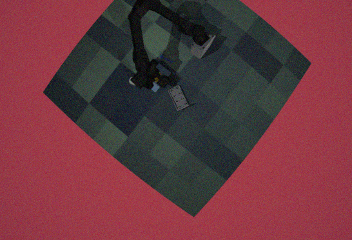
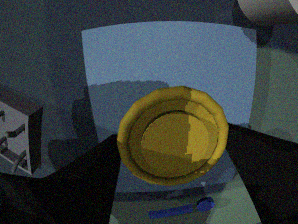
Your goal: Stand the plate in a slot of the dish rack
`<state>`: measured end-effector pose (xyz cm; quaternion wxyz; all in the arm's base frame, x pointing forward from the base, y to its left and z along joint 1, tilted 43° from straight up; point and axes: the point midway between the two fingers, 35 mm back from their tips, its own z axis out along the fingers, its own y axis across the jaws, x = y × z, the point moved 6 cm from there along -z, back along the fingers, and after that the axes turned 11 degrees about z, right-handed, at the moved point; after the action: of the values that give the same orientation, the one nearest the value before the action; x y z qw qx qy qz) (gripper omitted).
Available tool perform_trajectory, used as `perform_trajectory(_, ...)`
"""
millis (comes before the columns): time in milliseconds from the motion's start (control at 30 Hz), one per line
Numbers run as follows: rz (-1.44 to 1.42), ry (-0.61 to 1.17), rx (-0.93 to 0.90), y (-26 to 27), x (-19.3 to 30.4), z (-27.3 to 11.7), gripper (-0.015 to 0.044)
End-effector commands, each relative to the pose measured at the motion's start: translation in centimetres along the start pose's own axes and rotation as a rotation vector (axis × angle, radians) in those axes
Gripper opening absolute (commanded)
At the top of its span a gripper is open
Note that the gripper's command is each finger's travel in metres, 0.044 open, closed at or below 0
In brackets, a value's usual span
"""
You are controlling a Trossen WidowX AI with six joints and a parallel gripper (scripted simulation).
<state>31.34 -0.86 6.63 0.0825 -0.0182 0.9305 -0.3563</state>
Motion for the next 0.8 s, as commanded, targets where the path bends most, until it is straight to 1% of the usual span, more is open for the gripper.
perform_trajectory(0, 0.007, -0.01, -0.011, 0.2, -0.6, -2.3, 0.0042)
perform_trajectory(67, 0.007, -0.01, -0.014, 0.3, -0.8, -3.4, 0.0)
perform_trajectory(367, 0.006, -0.008, -0.017, 0.7, -1.1, -8.4, 0.0)
perform_trajectory(767, 0.006, -0.008, -0.009, 0.8, -1.2, -13.8, 0.0)
